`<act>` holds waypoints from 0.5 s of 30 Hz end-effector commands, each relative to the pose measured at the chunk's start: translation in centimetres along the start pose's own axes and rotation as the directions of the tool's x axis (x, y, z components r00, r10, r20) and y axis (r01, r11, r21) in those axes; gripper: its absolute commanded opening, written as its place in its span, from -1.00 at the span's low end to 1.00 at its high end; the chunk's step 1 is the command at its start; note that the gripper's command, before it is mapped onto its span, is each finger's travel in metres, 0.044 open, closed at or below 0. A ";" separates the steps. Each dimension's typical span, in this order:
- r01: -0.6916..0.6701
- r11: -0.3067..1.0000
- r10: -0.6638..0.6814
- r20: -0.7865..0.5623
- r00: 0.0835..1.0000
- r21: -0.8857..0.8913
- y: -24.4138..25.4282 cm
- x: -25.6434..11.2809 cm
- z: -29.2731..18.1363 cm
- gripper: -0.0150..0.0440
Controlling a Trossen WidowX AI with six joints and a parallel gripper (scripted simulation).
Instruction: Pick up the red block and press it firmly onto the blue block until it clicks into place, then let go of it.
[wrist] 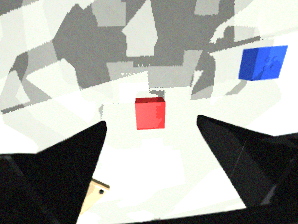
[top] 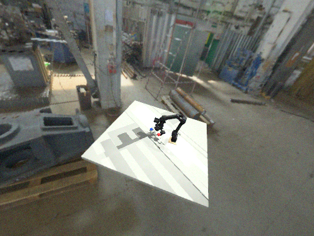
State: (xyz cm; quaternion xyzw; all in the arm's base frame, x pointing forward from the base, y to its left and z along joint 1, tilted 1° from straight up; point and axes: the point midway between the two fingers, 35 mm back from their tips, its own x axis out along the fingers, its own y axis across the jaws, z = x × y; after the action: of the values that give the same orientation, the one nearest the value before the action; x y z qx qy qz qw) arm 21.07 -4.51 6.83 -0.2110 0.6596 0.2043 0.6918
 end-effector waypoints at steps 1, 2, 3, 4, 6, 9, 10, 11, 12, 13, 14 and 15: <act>0.001 1.000 -0.001 -0.008 1.000 0.001 0.0 0.6 -0.1 1.00; 0.001 1.000 -0.001 -0.008 1.000 0.001 0.0 0.8 -0.1 1.00; 0.001 1.000 -0.001 -0.008 1.000 0.001 0.0 0.9 -0.1 1.00; 0.001 1.000 -0.001 -0.008 1.000 0.001 0.0 1.1 -0.1 1.00; 0.001 1.000 -0.001 -0.008 1.000 0.001 0.0 1.4 -0.1 1.00; 0.001 1.000 -0.001 -0.008 1.000 0.001 0.0 1.9 -0.1 1.00; 0.001 1.000 -0.001 -0.008 1.000 0.001 0.0 2.0 -0.1 1.00; 0.001 1.000 -0.001 -0.008 1.000 0.001 0.0 2.2 -0.1 1.00; 0.001 1.000 -0.001 -0.008 1.000 0.001 0.0 2.3 -0.1 1.00; 0.001 1.000 -0.001 -0.008 1.000 0.001 0.0 2.5 -0.1 1.00; 0.001 1.000 -0.001 -0.008 1.000 0.001 0.0 2.6 -0.1 1.00; 0.001 1.000 -0.001 -0.008 1.000 0.001 0.1 2.7 -0.1 1.00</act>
State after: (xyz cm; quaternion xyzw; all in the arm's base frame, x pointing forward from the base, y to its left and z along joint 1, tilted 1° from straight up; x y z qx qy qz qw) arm 21.13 -4.46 4.55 -0.2118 0.6593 0.2051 0.6916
